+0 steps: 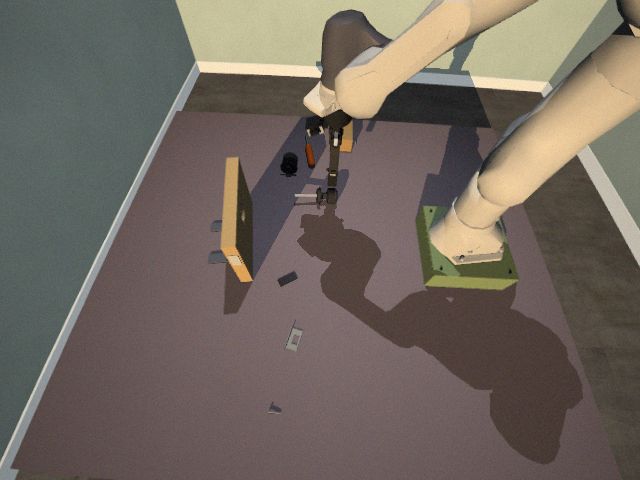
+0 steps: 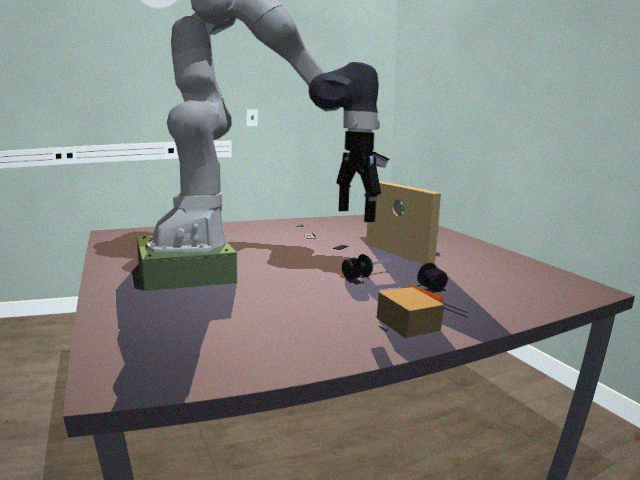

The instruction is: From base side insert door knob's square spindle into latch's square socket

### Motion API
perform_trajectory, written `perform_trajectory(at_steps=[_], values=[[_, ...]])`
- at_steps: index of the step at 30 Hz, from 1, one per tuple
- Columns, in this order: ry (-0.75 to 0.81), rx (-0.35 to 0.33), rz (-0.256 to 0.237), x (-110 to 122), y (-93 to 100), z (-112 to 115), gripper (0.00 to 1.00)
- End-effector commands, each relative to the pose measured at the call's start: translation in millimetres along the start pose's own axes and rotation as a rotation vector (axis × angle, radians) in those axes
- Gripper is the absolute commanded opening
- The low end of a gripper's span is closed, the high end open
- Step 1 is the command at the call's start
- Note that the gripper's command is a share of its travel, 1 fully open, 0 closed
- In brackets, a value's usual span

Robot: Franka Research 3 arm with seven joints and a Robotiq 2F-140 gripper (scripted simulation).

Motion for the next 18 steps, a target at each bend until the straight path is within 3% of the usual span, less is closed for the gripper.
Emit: perform_trajectory(at_steps=[1,11,12,18], values=[[0.012,-0.003,0.0,-0.5,-0.2,1.3,1.0],[0.012,-0.003,0.0,-0.5,-0.2,1.3,1.0],[0.005,0.0,0.0,0.0,0.0,0.0,0.57],[0.027,-0.006,-0.054,4.4,-3.4,-0.6,0.57]])
Point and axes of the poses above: the point where the finger pads meet when closed, its own y axis back along the fingers, its own x axis across the jaws, z = x × y, the point moved 5 cm from there along y, back along the fingers, and after that the axes turned 4 degrees about -y, right-handed, at the moved point
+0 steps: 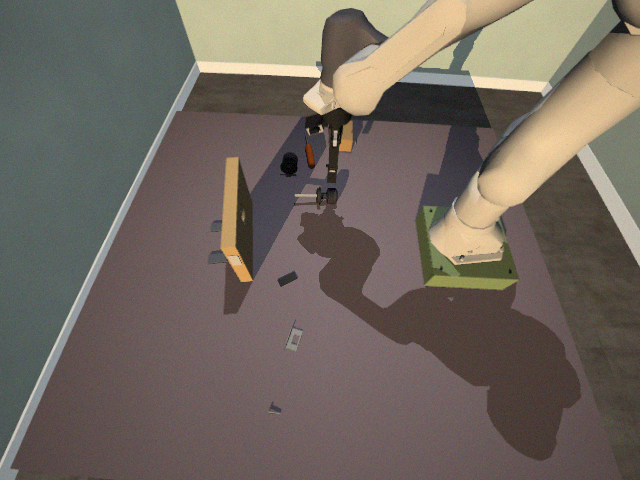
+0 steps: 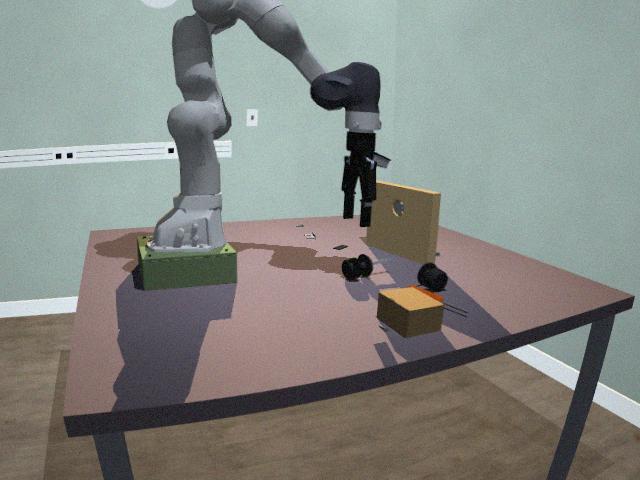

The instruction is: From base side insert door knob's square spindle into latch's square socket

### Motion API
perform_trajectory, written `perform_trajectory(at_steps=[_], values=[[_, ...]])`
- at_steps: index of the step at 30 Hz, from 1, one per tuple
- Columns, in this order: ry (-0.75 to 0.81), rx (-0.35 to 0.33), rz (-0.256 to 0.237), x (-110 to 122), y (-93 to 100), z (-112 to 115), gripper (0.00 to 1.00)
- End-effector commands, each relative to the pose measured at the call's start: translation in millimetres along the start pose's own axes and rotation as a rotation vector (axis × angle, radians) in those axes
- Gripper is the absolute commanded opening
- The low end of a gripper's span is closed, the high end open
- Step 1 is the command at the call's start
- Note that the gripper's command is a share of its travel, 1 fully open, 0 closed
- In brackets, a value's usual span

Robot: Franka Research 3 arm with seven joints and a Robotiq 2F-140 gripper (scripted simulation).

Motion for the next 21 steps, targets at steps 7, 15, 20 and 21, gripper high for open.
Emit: perform_trajectory(at_steps=[7,15,20,21], values=[[0.034,-0.007,-0.036,5.6,-9.7,0.5,0.57],[0.057,-0.014,-0.093,11.7,-15.7,-0.4,0.57],[0.057,-0.014,-0.093,14.2,-20.2,-0.8,0.57],[0.057,-0.014,-0.093,14.2,-20.3,-0.8,0.57]])
Point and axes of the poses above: the point where the finger pads meet when closed, its own y axis back along the fingers, its own x axis across the jaws, z = x × y, the point moved 5 cm from there along y, back along the fingers, and after that the axes turned 4 degrees about -y, right-handed, at the moved point
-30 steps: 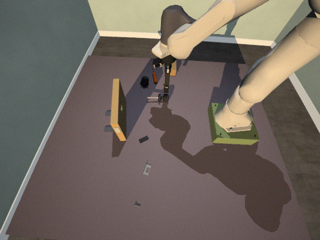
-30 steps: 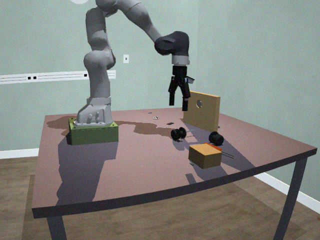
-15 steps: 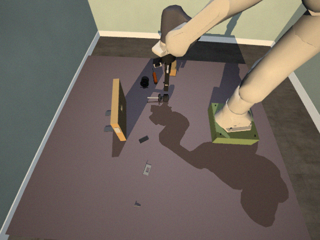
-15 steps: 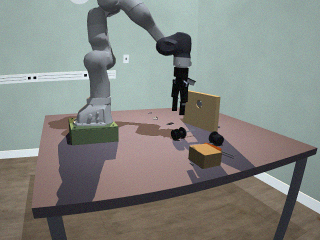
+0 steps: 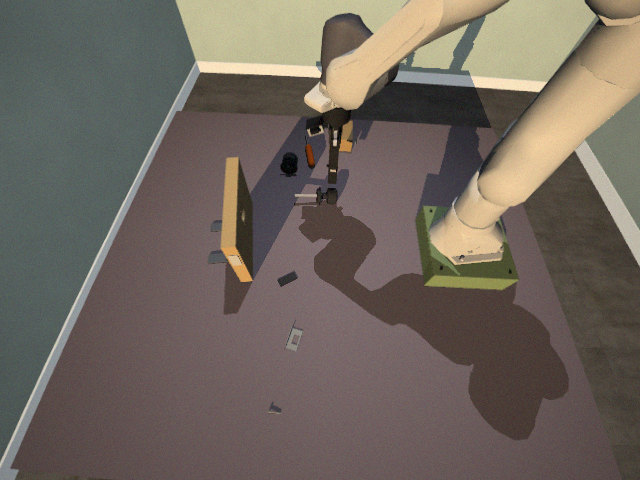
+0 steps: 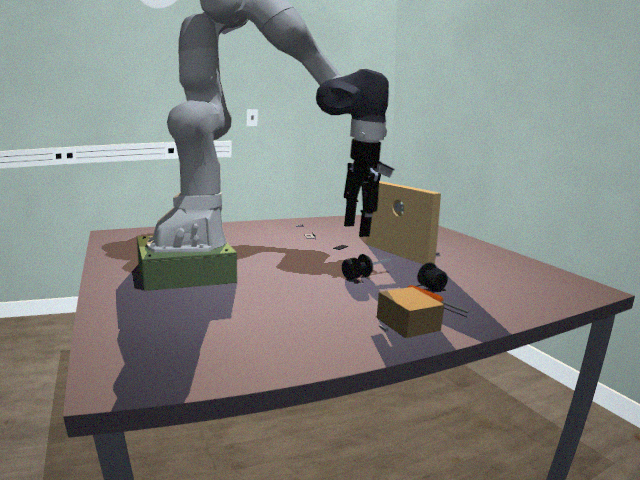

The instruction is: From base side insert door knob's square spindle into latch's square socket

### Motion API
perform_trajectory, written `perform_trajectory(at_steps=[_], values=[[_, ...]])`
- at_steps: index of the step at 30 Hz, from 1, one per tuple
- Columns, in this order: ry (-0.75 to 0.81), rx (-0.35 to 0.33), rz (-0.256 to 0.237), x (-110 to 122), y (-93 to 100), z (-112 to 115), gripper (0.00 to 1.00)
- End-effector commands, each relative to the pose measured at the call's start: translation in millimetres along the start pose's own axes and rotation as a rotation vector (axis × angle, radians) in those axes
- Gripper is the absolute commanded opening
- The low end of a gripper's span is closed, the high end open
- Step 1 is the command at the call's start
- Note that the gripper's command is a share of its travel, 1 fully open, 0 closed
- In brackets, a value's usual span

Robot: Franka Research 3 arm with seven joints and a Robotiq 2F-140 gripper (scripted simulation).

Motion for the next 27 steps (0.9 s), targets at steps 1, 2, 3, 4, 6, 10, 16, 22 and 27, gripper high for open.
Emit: perform_trajectory(at_steps=[1,2,3,4,6,10,16,22,27], values=[[0.043,0.001,-0.008,0.6,-0.6,-0.7,0.57],[0.044,0.001,-0.011,0.8,-0.7,-0.7,0.57],[0.046,0.0,-0.016,1.3,-1.1,-0.7,0.57],[0.05,-0.002,-0.025,2.2,-1.6,-0.8,0.57],[0.06,-0.005,-0.05,4.3,-3.1,-1.2,0.57],[0.066,-0.006,-0.065,9.5,-9.8,-2.0,0.57],[0.067,-0.007,-0.068,10.3,-10.7,-2.1,0.57],[0.089,-0.013,-0.122,16.6,-16.5,-3.1,0.57],[0.09,-0.013,-0.122,19.5,-20.7,-3.5,0.57]])
Point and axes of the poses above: the point where the finger pads meet when closed, its own y axis back along the fingers, its own x axis across the jaws, z = x × y, the point moved 5 cm from there along y, back along the fingers, and after that the axes turned 4 degrees about -y, right-handed, at the moved point
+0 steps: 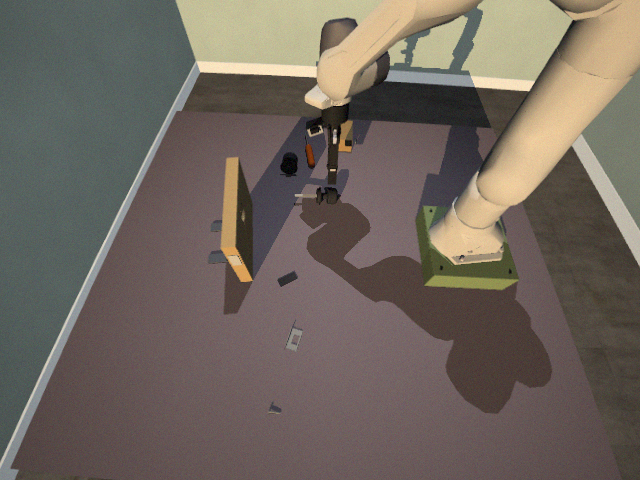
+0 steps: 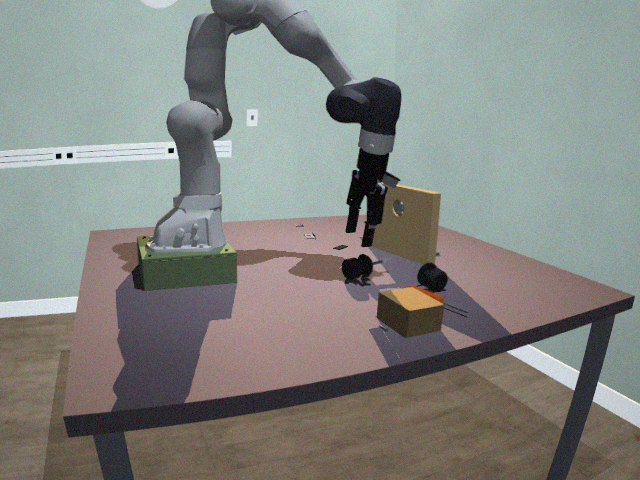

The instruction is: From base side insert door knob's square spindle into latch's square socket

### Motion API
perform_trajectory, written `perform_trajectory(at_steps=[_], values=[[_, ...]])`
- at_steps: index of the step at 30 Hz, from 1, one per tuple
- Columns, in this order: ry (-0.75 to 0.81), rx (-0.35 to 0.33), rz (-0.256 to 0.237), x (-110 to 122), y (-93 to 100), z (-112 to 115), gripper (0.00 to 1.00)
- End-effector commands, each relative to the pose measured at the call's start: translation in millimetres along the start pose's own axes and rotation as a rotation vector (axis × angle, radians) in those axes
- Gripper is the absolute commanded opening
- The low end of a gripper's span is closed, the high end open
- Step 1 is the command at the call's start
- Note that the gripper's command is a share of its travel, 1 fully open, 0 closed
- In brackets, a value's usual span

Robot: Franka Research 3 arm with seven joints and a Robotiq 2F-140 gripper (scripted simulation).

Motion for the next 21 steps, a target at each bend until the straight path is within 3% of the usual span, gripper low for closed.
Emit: perform_trajectory(at_steps=[1,8,16,21], values=[[0.047,-0.002,-0.014,0.4,-1.6,0.4,0.57],[0.068,-0.009,-0.065,5.3,-4.4,-0.3,0.57],[0.072,-0.01,-0.077,11.5,-11.2,-0.9,0.57],[0.092,-0.016,-0.125,17.5,-15.7,-1.7,0.57]])
Point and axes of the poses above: the point where the finger pads meet when closed, its own y axis back along the fingers, its own x axis across the jaws, z = x × y, the point moved 5 cm from there along y, back along the fingers, and after that the axes turned 4 degrees about -y, right-handed, at the moved point
